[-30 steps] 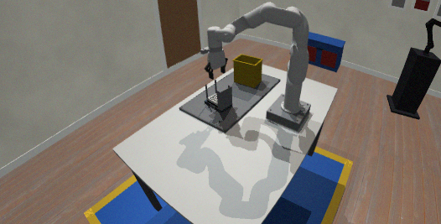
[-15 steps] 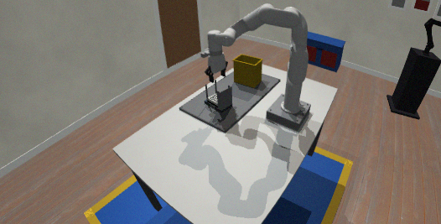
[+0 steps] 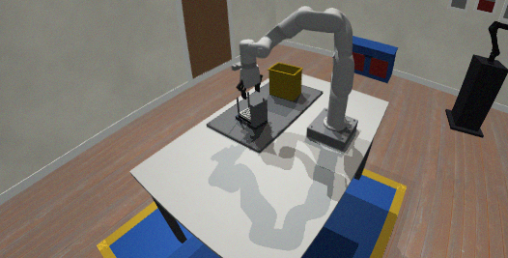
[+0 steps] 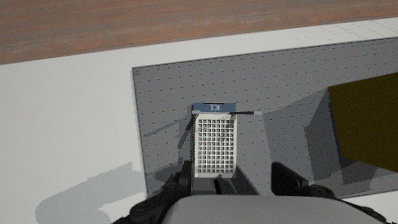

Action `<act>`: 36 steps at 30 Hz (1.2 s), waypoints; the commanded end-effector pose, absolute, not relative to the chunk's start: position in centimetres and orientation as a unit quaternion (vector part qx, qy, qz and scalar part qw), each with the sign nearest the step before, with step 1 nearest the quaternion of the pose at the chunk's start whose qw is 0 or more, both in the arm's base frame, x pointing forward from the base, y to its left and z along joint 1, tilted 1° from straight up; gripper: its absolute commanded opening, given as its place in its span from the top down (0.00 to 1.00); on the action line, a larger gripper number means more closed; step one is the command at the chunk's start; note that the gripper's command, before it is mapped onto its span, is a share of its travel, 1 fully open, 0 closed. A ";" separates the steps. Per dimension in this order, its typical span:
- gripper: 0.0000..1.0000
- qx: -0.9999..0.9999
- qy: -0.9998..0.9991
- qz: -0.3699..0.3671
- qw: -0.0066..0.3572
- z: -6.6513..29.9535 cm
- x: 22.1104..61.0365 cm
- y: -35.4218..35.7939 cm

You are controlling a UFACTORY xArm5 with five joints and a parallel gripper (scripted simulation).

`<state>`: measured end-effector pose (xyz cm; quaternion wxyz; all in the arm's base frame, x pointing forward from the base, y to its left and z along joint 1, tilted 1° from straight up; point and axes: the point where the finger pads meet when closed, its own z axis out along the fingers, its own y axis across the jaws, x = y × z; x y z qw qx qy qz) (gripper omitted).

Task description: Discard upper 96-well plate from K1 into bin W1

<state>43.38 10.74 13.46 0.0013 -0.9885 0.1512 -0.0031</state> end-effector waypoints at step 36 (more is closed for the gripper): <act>0.00 -0.988 0.151 -0.005 0.002 7.7 43.5 10.9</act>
